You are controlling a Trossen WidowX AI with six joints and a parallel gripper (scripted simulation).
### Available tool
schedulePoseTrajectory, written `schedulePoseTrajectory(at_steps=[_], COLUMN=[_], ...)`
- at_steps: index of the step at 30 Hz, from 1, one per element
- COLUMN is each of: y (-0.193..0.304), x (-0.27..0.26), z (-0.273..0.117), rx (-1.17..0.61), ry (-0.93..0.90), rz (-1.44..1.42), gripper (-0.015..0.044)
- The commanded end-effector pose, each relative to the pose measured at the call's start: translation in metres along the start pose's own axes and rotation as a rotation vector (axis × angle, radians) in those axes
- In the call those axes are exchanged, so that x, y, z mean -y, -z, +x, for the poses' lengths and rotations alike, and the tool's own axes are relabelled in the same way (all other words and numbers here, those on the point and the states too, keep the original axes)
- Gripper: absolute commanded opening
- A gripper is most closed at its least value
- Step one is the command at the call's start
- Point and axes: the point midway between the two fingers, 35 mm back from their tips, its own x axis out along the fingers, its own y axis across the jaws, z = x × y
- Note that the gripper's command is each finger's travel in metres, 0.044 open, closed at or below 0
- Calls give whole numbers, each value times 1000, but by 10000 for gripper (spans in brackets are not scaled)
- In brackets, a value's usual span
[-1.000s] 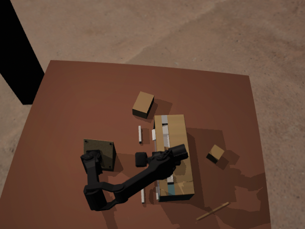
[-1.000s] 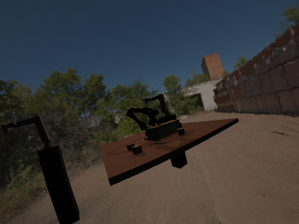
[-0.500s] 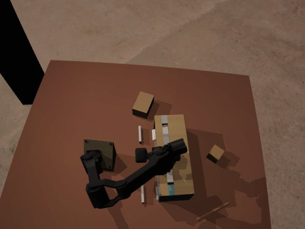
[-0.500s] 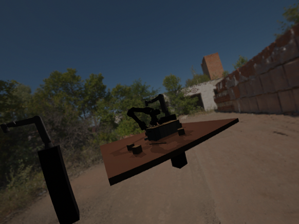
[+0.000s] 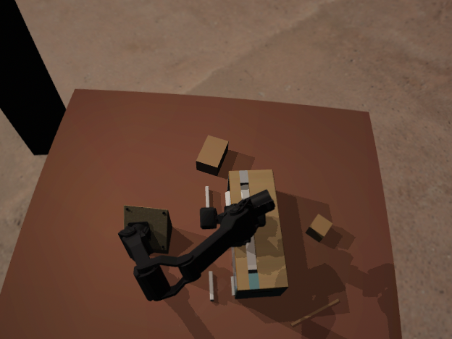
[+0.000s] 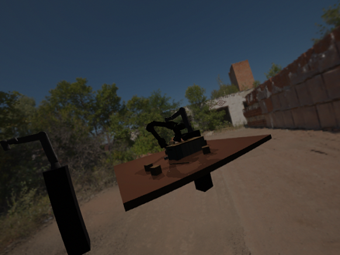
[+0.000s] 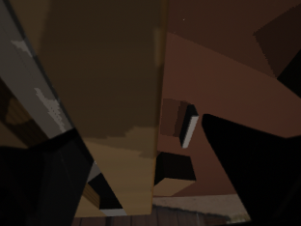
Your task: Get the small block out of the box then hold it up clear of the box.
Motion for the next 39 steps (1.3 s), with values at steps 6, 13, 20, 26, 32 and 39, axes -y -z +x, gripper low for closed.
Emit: schedulePoseTrajectory(at_steps=[6,13,20,26,32,39], y=[21,38,54,68,81,86], x=[1,1,1,1,1,0], z=[9,14,20,25,29,16], rx=[-4,-5,-6,-6,-7,-7], ry=[5,5,4,4,4,4], rz=[4,4,4,5,5,2], gripper=[400,400,400,400,400,400])
